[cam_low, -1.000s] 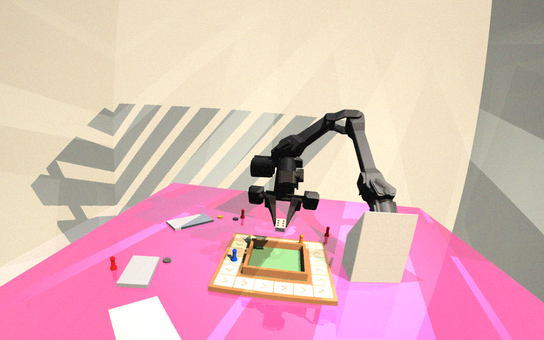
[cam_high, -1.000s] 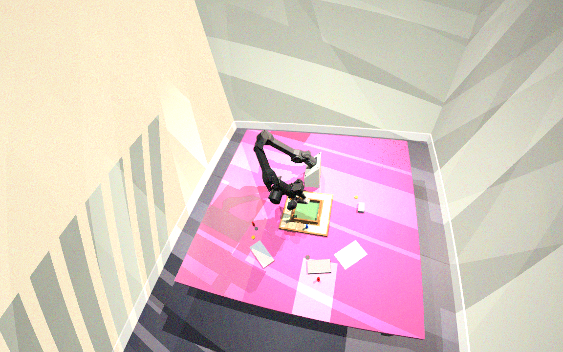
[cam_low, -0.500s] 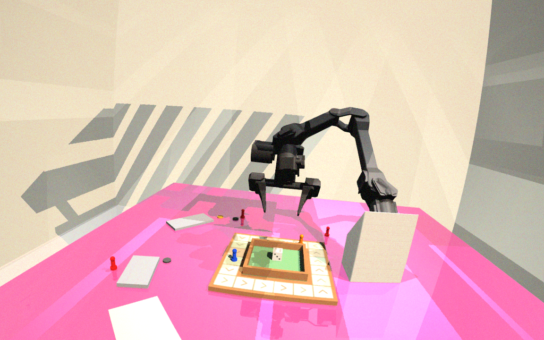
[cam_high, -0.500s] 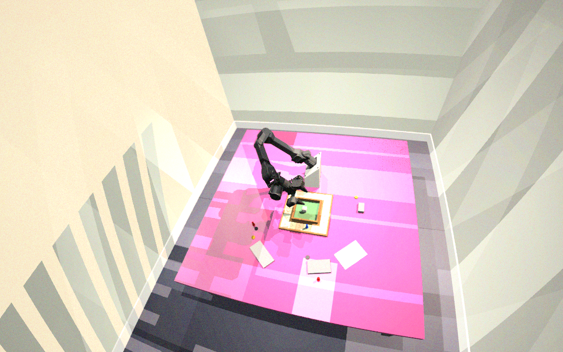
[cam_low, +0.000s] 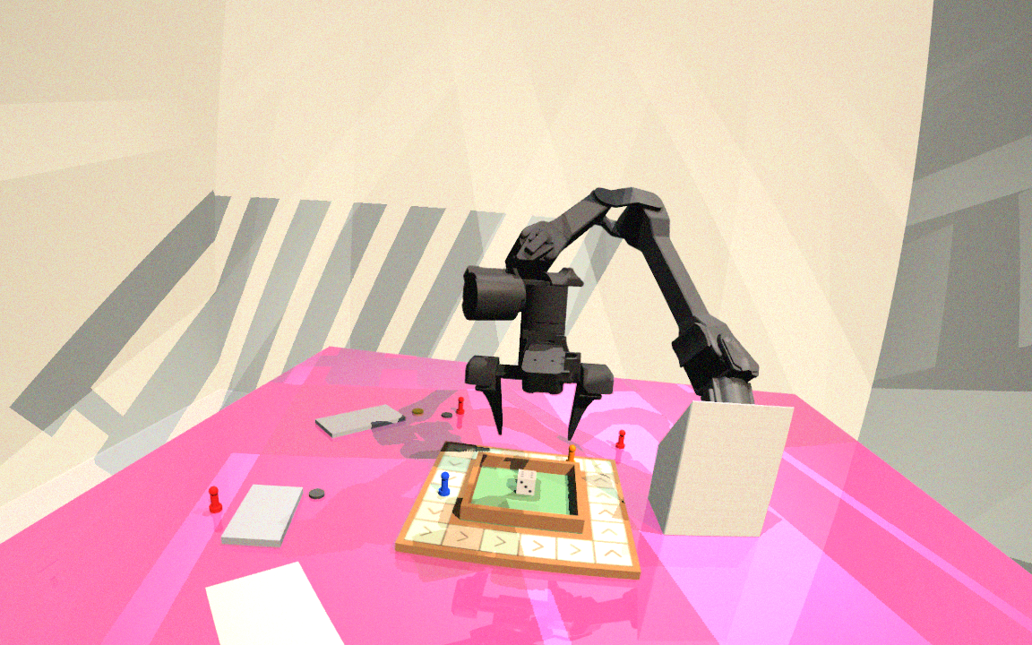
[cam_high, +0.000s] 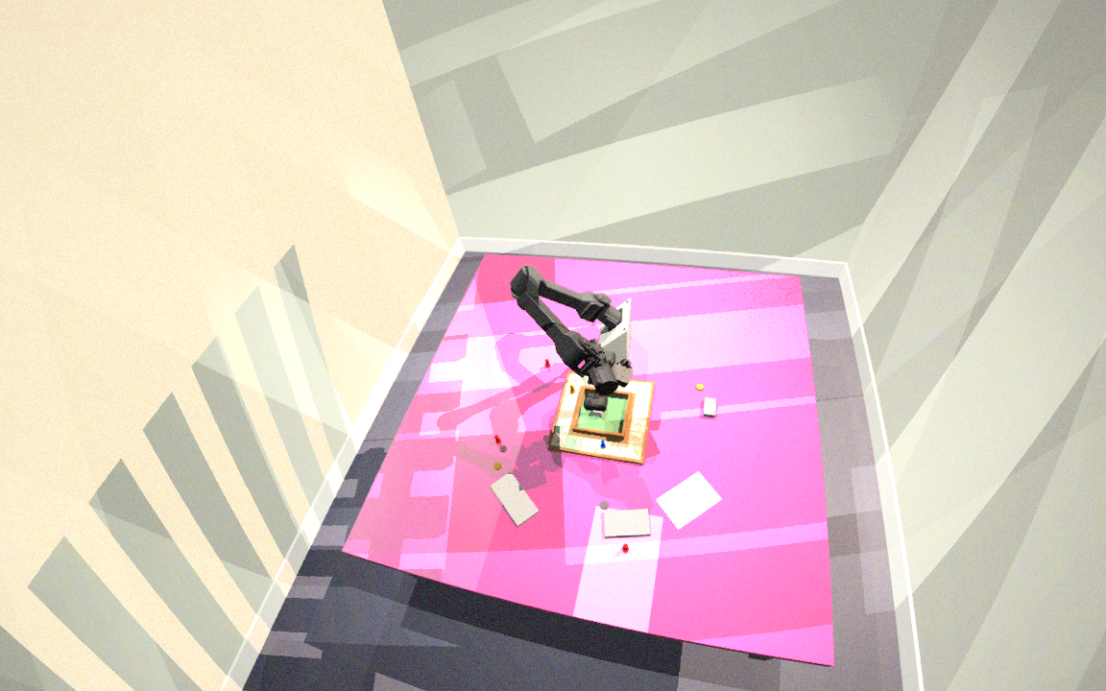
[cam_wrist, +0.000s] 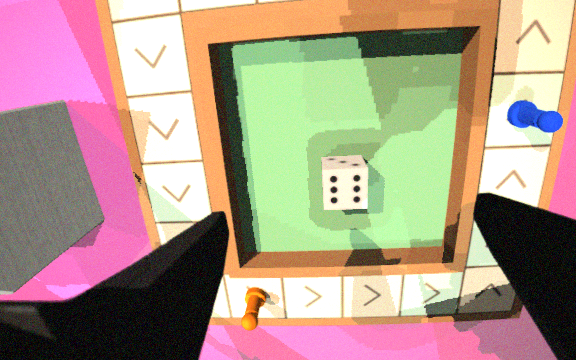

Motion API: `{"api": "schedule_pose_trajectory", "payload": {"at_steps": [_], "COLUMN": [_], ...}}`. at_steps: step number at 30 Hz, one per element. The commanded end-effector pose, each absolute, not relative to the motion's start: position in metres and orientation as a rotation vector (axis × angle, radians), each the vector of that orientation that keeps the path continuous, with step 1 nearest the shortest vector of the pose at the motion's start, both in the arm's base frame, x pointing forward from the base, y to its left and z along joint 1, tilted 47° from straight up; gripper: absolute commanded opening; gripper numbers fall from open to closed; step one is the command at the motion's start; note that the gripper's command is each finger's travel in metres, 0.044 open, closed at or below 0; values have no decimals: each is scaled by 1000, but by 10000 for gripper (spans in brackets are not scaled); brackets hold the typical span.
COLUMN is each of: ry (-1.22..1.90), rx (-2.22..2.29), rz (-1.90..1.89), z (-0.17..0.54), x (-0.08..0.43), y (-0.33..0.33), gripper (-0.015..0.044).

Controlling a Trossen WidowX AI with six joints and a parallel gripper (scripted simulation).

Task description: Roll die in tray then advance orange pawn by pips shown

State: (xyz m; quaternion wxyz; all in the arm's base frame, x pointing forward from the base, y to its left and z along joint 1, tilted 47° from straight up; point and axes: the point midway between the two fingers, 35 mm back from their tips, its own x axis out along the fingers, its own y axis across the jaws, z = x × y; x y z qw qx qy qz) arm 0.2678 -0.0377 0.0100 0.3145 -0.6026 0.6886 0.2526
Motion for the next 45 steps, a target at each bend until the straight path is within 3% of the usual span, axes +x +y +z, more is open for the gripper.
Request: {"api": "schedule_pose_trajectory", "payload": {"at_steps": [1, 4, 10, 16, 45], "ry": [1812, 1817, 1712, 1470, 1461], "rx": [-1577, -1469, -977, -523, -510], "rz": [675, 496, -216, -764, -779], "z": [10, 19, 51, 69, 57], "x": [267, 261, 224, 187, 186], "y": [-38, -51, -98, -128, -139], "gripper": [440, 361, 204, 200, 200]}}
